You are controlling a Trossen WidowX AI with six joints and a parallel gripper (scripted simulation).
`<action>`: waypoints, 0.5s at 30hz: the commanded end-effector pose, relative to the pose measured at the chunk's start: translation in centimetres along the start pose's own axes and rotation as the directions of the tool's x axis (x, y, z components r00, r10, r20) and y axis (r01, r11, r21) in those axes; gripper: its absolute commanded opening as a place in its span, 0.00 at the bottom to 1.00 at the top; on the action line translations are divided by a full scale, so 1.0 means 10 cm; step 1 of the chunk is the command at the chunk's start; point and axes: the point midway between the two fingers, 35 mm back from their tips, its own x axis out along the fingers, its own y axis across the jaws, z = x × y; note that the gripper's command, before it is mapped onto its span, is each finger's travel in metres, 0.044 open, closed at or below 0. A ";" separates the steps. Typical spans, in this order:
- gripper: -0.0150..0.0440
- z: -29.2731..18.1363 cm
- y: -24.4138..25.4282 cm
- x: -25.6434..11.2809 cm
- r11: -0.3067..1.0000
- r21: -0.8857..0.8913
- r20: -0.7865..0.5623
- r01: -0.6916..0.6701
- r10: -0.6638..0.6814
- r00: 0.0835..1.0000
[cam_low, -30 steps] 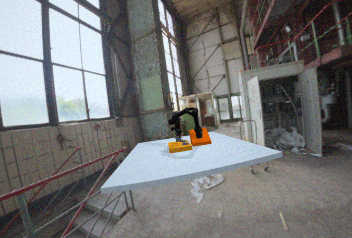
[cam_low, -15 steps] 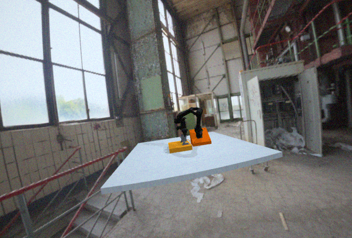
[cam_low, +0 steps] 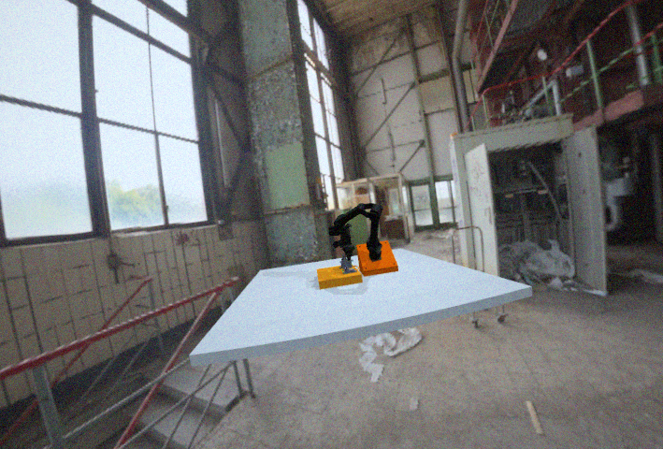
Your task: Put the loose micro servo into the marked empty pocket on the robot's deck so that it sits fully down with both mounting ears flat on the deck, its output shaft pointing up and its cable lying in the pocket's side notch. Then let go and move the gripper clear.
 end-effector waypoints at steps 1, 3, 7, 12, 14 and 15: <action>0.25 0.00 0.00 0.02 1.000 0.003 0.005 -0.002 0.002 1.000; 0.25 0.00 0.00 0.02 1.000 0.003 0.005 -0.002 0.002 1.000; 0.25 0.00 0.00 0.02 1.000 0.003 0.005 -0.002 0.002 1.000; 0.25 0.00 0.00 0.04 1.000 0.003 0.005 -0.002 0.002 1.000; 0.25 0.00 0.00 0.06 1.000 0.003 0.005 -0.002 0.002 1.000; 0.25 0.00 0.00 0.07 1.000 0.003 0.005 -0.002 0.002 1.000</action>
